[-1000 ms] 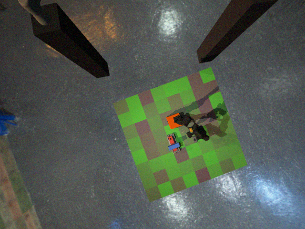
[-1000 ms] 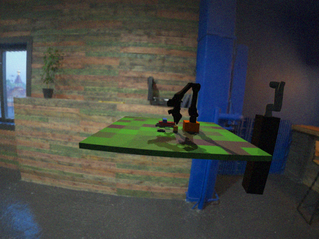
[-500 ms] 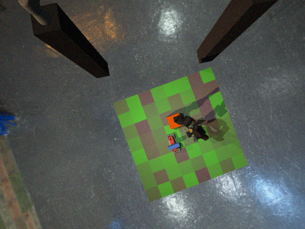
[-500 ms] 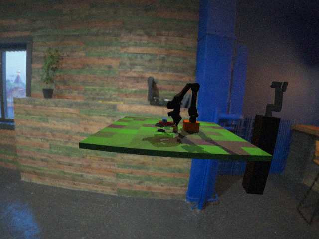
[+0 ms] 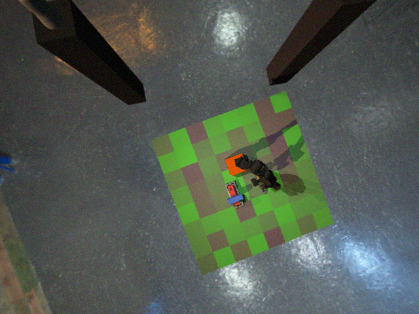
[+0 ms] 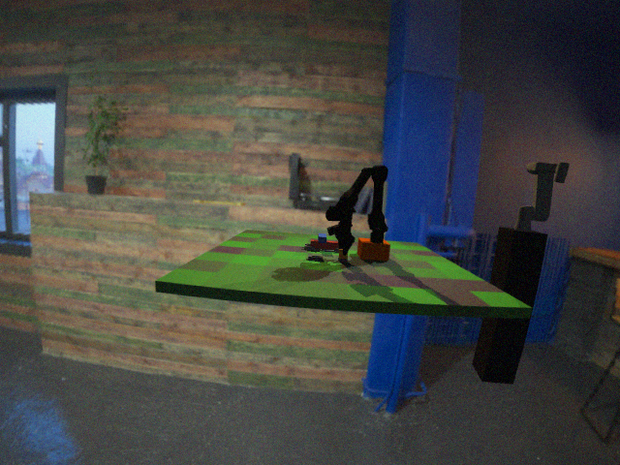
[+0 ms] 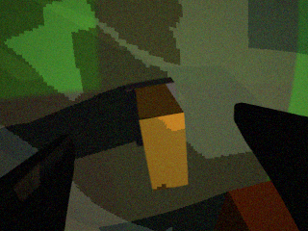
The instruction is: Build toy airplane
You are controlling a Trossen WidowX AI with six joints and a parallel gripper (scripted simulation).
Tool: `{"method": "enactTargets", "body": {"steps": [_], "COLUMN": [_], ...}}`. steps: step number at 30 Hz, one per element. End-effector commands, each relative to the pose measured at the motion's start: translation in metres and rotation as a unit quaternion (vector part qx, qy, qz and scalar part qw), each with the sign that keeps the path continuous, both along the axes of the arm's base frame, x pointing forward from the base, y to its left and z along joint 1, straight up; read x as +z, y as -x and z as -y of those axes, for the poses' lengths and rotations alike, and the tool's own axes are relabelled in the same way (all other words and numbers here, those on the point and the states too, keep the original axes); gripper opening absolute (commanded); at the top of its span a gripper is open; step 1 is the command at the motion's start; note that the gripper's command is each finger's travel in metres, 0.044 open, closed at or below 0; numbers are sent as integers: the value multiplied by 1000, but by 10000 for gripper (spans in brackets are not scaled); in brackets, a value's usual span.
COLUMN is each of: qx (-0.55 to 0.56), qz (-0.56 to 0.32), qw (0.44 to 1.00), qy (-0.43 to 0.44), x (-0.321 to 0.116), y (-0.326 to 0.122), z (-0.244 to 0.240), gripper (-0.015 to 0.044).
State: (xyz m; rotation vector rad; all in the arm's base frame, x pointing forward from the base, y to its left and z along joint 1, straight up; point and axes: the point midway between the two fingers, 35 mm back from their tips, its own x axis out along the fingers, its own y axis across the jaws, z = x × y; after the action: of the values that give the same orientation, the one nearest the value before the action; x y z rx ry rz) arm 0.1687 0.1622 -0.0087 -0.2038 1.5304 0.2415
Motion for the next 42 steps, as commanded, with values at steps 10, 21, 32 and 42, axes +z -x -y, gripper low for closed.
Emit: {"method": "enactTargets", "body": {"steps": [10,21,32,42], "qx": [-3,-3,-3,-3], "qz": [-7,-7,-7,-6], "qw": [1000,1000,1000,1000], "qy": [4,4,4,4], "x": [-19,-19,-17,10], "y": [5,5,4,0], "z": [4,4,3,-1], "gripper": [414,125,0,0]}}
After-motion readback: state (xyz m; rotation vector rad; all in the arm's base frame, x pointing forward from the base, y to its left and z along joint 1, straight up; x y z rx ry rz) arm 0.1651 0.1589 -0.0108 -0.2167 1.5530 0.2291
